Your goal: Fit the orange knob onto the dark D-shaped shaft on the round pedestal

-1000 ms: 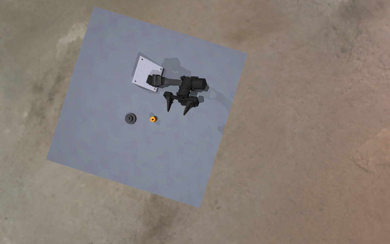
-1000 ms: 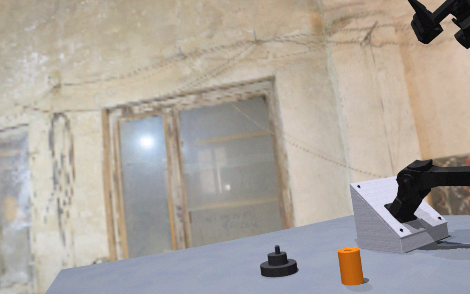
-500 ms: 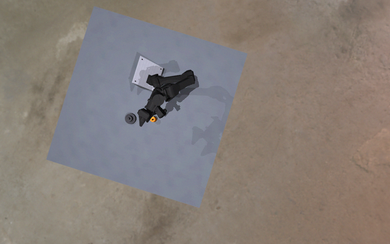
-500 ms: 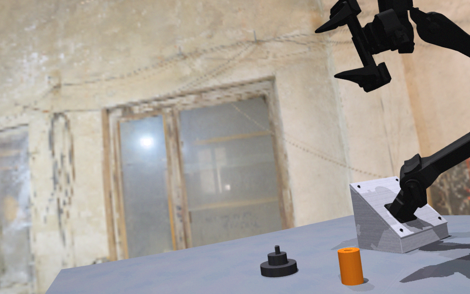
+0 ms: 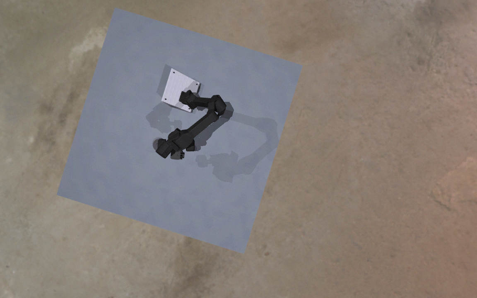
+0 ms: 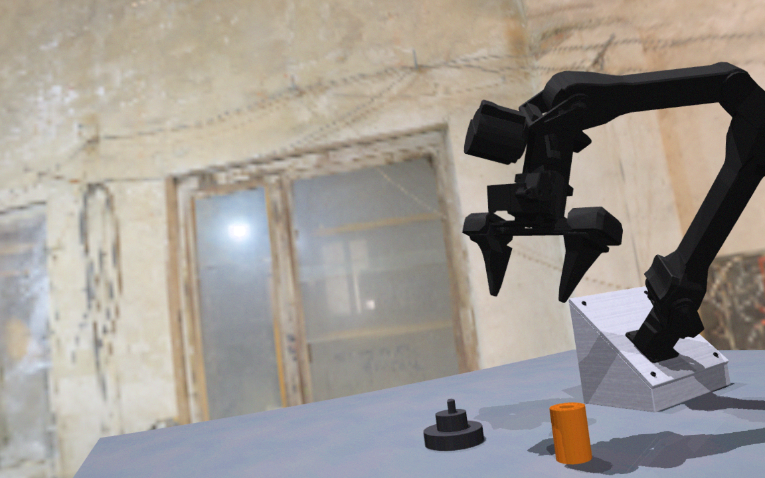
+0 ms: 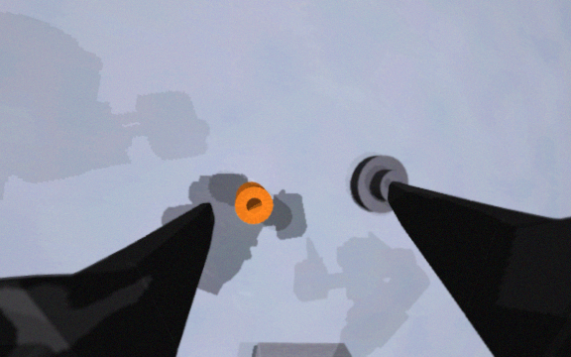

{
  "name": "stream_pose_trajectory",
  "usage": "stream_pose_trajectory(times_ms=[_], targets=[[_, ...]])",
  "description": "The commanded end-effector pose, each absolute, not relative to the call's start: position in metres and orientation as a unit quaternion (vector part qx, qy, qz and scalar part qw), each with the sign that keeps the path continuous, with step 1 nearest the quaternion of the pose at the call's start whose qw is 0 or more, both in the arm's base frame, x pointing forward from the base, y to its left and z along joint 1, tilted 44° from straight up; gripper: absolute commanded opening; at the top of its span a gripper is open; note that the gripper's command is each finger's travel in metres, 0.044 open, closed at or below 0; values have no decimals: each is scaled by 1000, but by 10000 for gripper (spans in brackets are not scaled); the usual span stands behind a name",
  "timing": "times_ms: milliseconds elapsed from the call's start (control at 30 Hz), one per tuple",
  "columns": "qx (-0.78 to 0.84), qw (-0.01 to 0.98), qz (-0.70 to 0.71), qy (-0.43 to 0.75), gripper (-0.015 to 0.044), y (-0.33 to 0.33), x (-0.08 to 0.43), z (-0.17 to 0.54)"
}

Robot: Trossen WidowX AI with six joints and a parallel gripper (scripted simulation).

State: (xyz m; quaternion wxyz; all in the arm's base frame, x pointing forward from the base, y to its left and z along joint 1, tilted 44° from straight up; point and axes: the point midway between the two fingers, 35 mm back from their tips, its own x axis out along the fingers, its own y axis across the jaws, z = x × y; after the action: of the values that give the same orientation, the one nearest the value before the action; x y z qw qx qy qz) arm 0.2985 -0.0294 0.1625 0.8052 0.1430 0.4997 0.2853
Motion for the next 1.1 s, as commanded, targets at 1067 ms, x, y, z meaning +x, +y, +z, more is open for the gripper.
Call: stream_pose_trajectory(times_ms=[1067], targets=[[249,663,282,647,440,60,280,79]])
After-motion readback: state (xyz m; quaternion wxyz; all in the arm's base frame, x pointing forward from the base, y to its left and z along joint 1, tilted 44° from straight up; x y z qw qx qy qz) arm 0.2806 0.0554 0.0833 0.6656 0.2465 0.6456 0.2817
